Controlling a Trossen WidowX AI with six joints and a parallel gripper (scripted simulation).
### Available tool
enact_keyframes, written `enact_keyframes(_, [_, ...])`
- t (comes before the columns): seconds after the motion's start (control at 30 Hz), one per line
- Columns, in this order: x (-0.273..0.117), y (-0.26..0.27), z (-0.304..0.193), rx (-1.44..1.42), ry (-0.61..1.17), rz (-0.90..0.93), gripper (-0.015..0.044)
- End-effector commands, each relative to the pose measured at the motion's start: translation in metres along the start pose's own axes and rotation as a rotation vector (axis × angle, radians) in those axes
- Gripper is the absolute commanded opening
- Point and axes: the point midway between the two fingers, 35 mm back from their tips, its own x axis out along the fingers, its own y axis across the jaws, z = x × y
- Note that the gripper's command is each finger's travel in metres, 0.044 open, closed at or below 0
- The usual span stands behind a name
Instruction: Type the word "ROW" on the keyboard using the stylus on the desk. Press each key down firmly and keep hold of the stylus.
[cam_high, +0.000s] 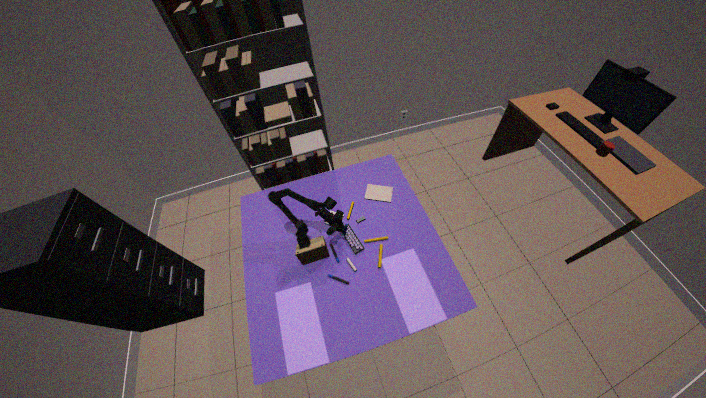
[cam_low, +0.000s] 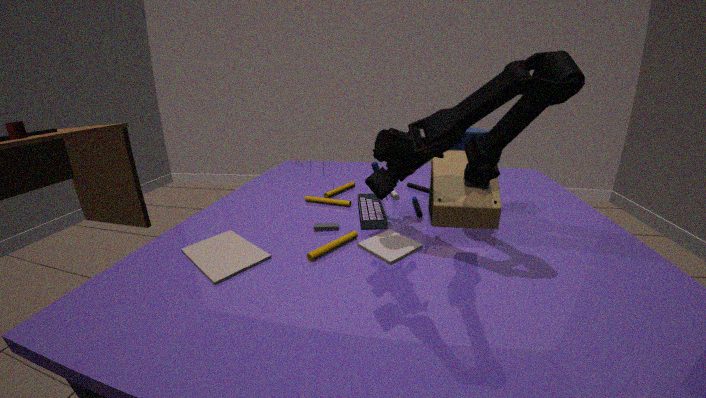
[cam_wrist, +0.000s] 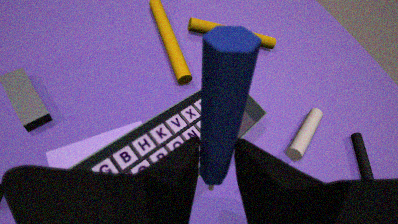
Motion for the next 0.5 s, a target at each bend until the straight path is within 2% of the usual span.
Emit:
enact_keyframes(0.0, [0.006, -0.01, 0.009, 0.151, -0.043, -0.02, 0.0])
enact_keyframes(0.2, [0.011, -0.022, 0.025, 0.389, -0.125, -0.024, 0.0])
enact_keyframes(0.47, [0.015, -0.02, 0.021, 0.397, -0.126, -0.025, 0.0])
